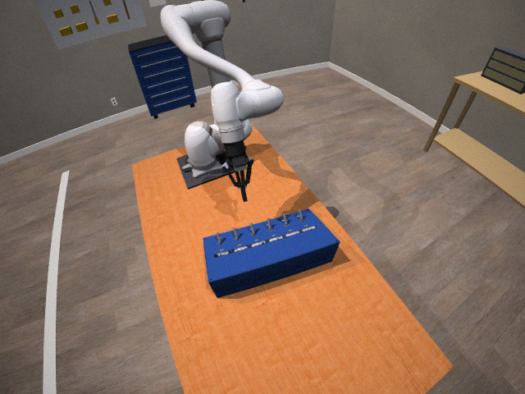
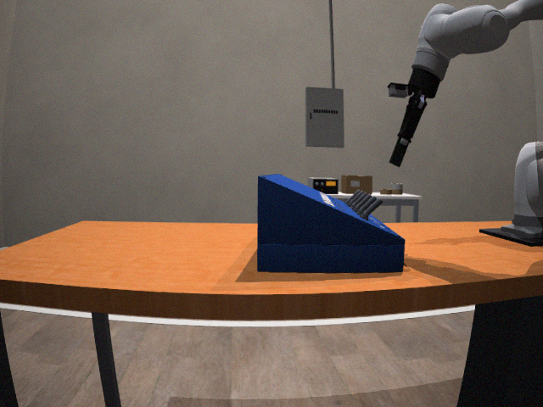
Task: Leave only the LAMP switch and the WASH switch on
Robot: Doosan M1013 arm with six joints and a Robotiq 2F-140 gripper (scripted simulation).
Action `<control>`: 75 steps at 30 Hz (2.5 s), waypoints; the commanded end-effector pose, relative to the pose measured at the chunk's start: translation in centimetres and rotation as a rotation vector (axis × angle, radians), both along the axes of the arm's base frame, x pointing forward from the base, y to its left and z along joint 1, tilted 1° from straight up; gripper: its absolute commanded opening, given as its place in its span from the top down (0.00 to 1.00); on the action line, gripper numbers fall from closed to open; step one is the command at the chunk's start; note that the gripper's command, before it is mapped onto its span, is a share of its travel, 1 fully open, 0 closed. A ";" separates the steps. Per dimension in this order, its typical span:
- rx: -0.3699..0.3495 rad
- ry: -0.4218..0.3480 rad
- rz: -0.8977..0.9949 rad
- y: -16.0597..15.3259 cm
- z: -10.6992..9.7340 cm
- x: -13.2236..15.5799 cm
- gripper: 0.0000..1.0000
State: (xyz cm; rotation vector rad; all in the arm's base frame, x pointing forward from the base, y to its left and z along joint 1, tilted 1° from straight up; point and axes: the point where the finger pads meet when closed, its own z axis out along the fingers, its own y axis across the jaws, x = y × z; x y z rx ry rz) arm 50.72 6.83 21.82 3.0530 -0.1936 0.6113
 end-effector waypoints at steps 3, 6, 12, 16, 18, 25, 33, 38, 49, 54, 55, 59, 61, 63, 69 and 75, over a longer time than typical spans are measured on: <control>0.001 -0.001 0.000 0.0 -0.3 0.2 0.90; 0.001 -0.001 0.000 0.0 -0.6 0.4 0.90; 0.001 -0.001 0.000 0.0 -1.4 0.7 0.90; 0.001 -0.001 0.000 -0.1 -2.3 1.1 0.90; 0.001 -0.001 0.000 -0.1 -2.9 1.3 0.90; 0.001 -0.001 0.000 -0.2 -4.9 2.1 0.90; 0.001 -0.001 0.000 -0.2 -6.6 2.8 0.90; 0.001 -0.001 0.000 -0.3 -7.8 3.3 0.90; 0.001 -0.001 0.000 -0.3 -9.1 3.9 0.90; 0.001 -0.001 0.000 -0.3 -9.4 4.0 0.90; 0.001 -0.001 0.000 -0.3 -9.4 4.0 0.90; 0.001 -0.001 0.000 -0.3 -9.5 4.0 0.90; 0.001 -0.001 0.000 -0.3 -9.5 4.0 0.90; 0.001 -0.001 0.000 -0.3 -9.5 4.0 0.90; 0.001 -0.001 0.000 -0.3 -9.5 4.0 0.90; 0.001 -0.001 0.000 -0.3 -9.5 4.0 0.90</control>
